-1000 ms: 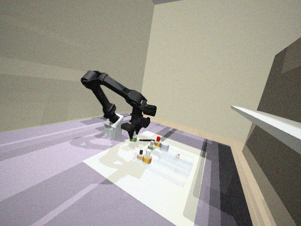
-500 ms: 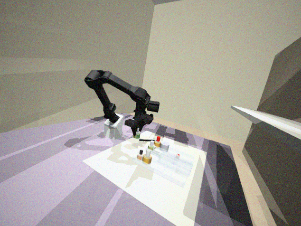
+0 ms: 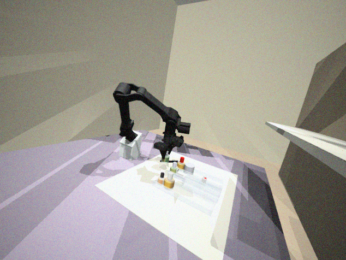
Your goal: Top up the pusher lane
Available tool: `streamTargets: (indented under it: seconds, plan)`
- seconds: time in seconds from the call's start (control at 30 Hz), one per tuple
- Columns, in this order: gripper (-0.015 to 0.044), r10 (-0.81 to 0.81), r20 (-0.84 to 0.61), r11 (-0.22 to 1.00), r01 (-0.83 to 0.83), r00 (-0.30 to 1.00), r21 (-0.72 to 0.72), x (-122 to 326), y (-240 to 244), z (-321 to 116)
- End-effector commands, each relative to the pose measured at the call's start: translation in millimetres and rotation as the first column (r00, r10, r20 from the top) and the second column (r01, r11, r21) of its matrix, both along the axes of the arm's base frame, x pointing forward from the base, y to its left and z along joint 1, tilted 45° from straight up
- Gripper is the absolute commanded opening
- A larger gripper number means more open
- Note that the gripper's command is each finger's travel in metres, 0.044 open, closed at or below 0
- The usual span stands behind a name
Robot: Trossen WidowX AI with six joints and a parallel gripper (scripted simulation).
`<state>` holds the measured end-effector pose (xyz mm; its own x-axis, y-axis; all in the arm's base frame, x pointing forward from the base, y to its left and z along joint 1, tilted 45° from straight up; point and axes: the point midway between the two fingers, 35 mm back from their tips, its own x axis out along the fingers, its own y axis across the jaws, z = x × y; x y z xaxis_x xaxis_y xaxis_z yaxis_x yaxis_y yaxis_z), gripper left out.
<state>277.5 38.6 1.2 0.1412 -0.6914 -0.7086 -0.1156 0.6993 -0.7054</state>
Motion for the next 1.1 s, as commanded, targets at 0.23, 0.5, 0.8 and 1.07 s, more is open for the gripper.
streamTargets:
  seconds: [0.23, 0.5, 0.8, 1.07]
  plan:
    - [0.0, -0.003, 0.003, 1.0, 0.003, 1.0, 0.005, 2.3, 8.5, -29.1]
    - [0.0, -0.003, 0.004, 1.0, 0.003, 1.0, 0.004, 5.9, -6.9, -44.3]
    - [0.0, -0.003, 0.004, 1.0, 0.003, 1.0, 0.004, 7.4, -6.6, -44.3]
    - [0.0, -0.003, 0.004, 1.0, 0.003, 1.0, 0.004, 10.1, -6.1, -44.3]
